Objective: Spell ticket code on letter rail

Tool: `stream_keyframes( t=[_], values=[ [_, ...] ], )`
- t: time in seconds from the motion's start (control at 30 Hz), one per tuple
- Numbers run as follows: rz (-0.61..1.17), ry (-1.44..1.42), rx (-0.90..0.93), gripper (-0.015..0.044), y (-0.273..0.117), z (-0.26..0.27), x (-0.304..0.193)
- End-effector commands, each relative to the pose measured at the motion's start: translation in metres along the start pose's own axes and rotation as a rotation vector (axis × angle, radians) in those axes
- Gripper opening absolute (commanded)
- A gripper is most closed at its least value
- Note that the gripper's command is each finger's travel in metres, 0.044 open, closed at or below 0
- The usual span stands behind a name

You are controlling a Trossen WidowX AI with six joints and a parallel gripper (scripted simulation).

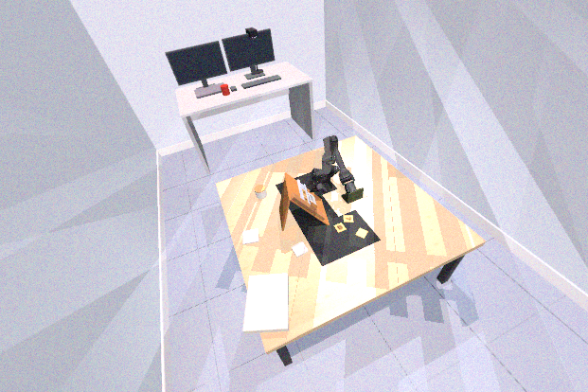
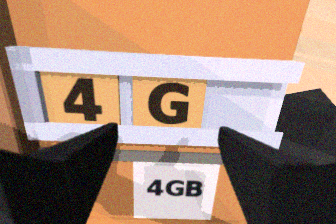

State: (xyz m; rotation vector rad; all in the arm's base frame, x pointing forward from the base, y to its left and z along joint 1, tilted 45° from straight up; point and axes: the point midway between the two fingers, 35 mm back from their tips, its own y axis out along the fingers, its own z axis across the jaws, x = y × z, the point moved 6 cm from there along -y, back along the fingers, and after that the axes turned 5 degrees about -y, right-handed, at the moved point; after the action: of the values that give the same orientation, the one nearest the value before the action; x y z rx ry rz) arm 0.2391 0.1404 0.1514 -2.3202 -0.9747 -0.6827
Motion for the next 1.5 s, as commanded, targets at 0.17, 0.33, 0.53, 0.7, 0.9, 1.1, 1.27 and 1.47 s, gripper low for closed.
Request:
stream_keyframes(
  t=[0.17, 0.33, 0.53, 0.7, 0.9, 1.1, 1.27, 1.47],
  values=[
    [-0.003, 0.004, -0.002, 0.0295, -0.004, 0.001, 0.004],
    [0.000, 0.001, 0.000, 0.0164, -0.003, 0.000, 0.002],
    [0.000, 0.001, 0.000, 0.0006, -0.003, 0.000, 0.002],
    [0.000, 0.001, 0.000, 0.0000, -0.003, 0.000, 0.002],
    [0.101, -0.002, 0.033, 0.0000, 0.004, -0.003, 0.016],
    [0.379, 0.022, 0.079, 0.0000, 0.019, -0.019, 0.042],
    [0.627, 0.062, 0.080, 0.0000, 0.028, -0.043, 0.058],
    [0.661, 0.069, 0.077, 0.0000, 0.029, -0.046, 0.060]
  ],
)
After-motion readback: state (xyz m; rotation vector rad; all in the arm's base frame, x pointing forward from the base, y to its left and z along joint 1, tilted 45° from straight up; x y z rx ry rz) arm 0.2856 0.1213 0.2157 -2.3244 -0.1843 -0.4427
